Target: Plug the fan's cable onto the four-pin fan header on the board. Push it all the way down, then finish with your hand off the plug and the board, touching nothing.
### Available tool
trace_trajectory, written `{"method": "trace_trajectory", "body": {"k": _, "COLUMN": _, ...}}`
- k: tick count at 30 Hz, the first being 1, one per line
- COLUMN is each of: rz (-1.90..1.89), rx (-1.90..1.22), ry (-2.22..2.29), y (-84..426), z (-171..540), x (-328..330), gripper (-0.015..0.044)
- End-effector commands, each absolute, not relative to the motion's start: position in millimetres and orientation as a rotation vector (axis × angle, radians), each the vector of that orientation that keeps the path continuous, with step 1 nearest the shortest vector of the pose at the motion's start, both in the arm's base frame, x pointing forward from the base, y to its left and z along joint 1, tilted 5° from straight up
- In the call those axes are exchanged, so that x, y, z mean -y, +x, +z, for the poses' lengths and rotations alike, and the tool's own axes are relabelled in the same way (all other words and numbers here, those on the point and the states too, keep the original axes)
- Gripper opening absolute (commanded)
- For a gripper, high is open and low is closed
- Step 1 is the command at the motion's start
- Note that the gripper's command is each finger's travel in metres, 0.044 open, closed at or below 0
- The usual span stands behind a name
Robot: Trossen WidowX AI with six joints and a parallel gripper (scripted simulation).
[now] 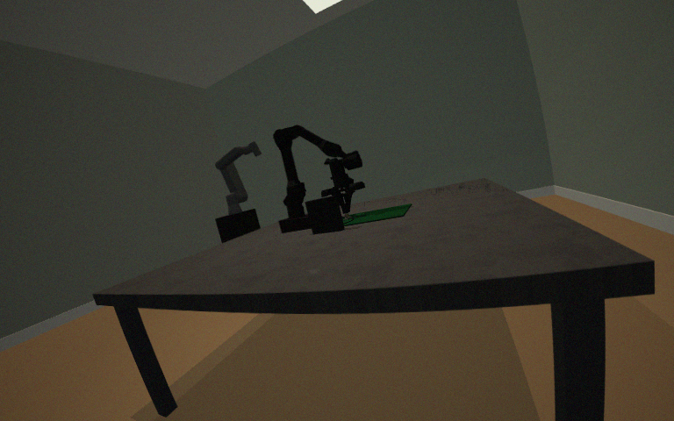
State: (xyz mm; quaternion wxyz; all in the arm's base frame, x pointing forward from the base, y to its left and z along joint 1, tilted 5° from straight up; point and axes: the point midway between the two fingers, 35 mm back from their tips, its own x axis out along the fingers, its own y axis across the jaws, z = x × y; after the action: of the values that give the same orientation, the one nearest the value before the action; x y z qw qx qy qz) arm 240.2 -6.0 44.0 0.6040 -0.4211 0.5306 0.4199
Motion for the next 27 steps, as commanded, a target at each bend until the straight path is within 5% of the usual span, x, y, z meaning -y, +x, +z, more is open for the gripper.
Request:
{"method": "trace_trajectory", "body": {"k": 1, "rz": 0.965, "rx": -1.231, "ry": -0.972, "y": 240.3, "z": 43.0, "x": 6.3, "gripper": 0.0}}
{"method": "trace_trajectory", "body": {"k": 27, "rz": 0.965, "rx": -1.231, "ry": -0.972, "y": 240.2, "z": 37.3, "x": 5.9, "gripper": 0.0}}
